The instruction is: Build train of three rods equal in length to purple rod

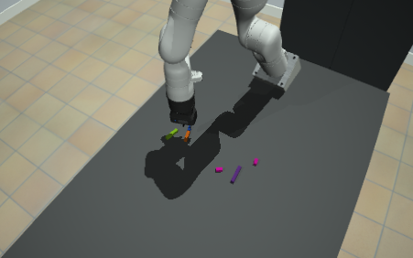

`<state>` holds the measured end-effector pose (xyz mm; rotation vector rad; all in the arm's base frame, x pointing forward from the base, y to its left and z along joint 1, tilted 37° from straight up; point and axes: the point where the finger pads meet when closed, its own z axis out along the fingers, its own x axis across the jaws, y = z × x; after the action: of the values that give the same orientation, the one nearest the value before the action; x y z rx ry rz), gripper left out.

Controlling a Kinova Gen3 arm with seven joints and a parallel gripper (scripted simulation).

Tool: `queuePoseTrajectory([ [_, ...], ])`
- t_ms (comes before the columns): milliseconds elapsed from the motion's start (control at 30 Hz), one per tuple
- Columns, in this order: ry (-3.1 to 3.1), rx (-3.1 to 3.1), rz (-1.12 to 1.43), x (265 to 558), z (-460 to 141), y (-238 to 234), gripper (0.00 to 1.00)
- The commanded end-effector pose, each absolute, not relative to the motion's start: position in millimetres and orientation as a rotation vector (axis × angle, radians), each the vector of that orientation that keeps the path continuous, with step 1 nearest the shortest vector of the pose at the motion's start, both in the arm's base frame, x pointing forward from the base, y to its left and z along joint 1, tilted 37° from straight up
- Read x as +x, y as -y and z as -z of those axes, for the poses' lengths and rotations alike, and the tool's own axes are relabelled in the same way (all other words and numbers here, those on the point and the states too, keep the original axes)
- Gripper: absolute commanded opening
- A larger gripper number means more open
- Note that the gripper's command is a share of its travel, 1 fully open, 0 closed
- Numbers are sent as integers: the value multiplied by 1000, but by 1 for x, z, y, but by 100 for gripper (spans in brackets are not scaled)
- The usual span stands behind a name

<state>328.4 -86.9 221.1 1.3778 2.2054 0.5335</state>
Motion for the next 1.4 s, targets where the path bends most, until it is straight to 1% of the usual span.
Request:
queuePoseTrajectory([
  [0, -2181, 1381, -538, 327, -232, 91, 54],
  [467, -2181, 1381, -538, 315, -247, 93, 54],
  [867, -2181, 1381, -538, 314, -249, 93, 54],
  [900, -2181, 1381, -538, 314, -249, 93, 100],
  [1367, -2181, 1381, -538, 314, -249, 93, 100],
])
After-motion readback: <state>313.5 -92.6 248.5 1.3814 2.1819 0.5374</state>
